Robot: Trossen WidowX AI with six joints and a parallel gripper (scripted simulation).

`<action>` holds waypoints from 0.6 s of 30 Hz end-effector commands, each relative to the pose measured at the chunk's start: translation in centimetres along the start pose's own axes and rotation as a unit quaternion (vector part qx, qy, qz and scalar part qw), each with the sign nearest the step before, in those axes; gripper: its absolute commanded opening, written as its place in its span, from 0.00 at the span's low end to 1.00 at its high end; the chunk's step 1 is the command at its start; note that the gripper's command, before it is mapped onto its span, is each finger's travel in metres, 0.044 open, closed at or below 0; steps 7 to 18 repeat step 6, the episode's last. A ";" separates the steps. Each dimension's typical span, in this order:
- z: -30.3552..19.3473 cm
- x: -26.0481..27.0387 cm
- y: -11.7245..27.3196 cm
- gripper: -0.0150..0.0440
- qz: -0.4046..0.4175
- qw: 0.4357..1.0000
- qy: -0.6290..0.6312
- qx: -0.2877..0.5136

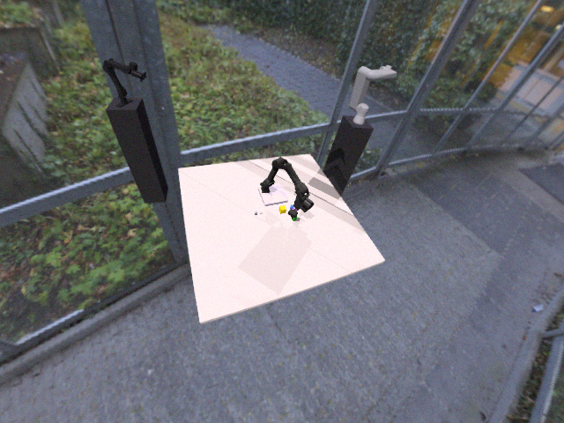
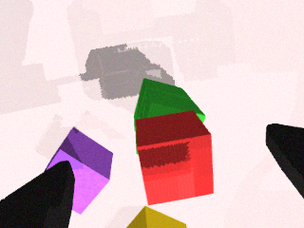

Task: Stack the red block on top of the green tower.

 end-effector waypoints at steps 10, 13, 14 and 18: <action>0.0 0.0 0.0 1.00 0.000 1.000 0.000 -0.001; 0.0 0.0 0.0 1.00 0.000 1.000 0.000 -0.001; 0.0 0.0 0.0 1.00 0.000 1.000 0.000 -0.001; 0.0 0.0 0.0 1.00 0.000 1.000 0.000 -0.001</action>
Point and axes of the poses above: the point midway between the two fingers, 35 mm back from their tips, its own y axis back along the fingers, its own x axis across the jaws, z = x × y, the point moved 4 cm from there along y, back along the fingers, and after that the axes turned 14 degrees about -y, right-handed, at the moved point
